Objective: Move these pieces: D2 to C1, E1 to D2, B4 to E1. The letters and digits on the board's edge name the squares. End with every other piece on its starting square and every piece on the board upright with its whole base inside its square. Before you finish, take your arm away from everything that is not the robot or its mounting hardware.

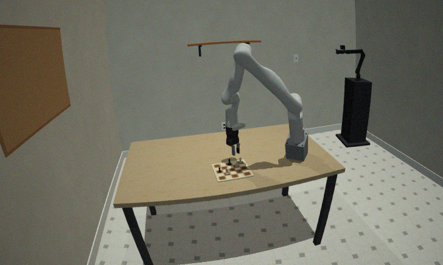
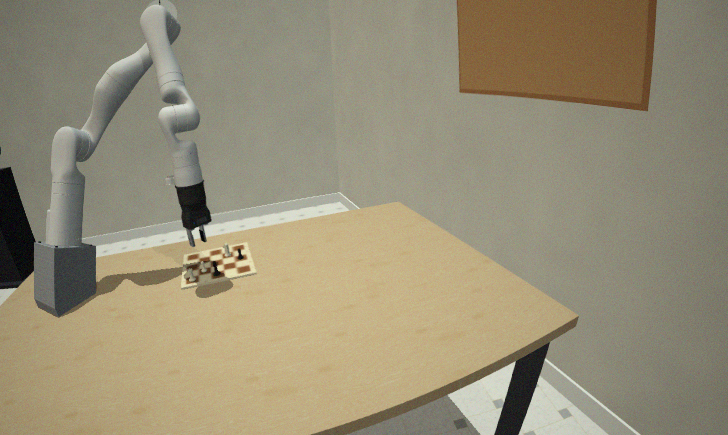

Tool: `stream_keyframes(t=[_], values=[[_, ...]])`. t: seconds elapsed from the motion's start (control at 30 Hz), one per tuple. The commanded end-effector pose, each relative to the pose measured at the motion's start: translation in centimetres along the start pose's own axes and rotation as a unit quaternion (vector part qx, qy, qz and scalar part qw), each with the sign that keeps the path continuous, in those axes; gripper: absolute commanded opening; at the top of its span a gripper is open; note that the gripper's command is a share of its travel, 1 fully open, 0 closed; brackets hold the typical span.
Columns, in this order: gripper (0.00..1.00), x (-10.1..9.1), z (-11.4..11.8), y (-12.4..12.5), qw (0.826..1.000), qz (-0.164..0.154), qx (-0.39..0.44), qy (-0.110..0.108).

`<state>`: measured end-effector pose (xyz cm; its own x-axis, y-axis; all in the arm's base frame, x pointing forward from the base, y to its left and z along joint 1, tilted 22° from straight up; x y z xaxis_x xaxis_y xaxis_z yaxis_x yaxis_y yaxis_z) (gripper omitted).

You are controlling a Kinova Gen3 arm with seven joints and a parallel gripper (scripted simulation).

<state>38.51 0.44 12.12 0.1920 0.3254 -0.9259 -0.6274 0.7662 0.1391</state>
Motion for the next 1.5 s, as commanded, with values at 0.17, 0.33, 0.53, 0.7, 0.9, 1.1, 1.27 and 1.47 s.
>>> stream_keyframes(t=[0.17, 0.33, 0.53, 0.7, 0.9, 1.1, 1.27, 1.47], values=[[0.68, 1.0, -0.1, 0.0, 1.000, 0.001, 0.001, 0.001], [0.68, 1.4, -0.1, 0.0, 1.000, 0.001, 0.001, 0.001], [0.68, 2.4, -0.2, 0.0, 1.000, 0.001, 0.001, 0.001], [0.68, 3.2, -0.2, 0.0, 1.000, 0.001, 0.001, 0.001], [0.68, 3.8, -0.2, 0.0, 1.000, 0.001, 0.001, 0.001], [0.68, 4.4, -0.3, 0.0, 1.000, 0.001, 0.001, 0.001], [0.68, 4.6, -0.3, 0.0, 1.000, 0.001, 0.001, 0.001], [0.68, 4.7, -0.3, 0.0, 1.000, 0.001, 0.001, 0.001]])
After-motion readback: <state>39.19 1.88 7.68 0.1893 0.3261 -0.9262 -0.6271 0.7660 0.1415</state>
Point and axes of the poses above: the point where the finger pads meet when closed, its own x axis out along the fingers, its own z axis across the jaws, y = z × x, the point moved 8 cm from there along -x, back along the fingers, and after that the axes turned 2 degrees about x, right-handed, at the moved point
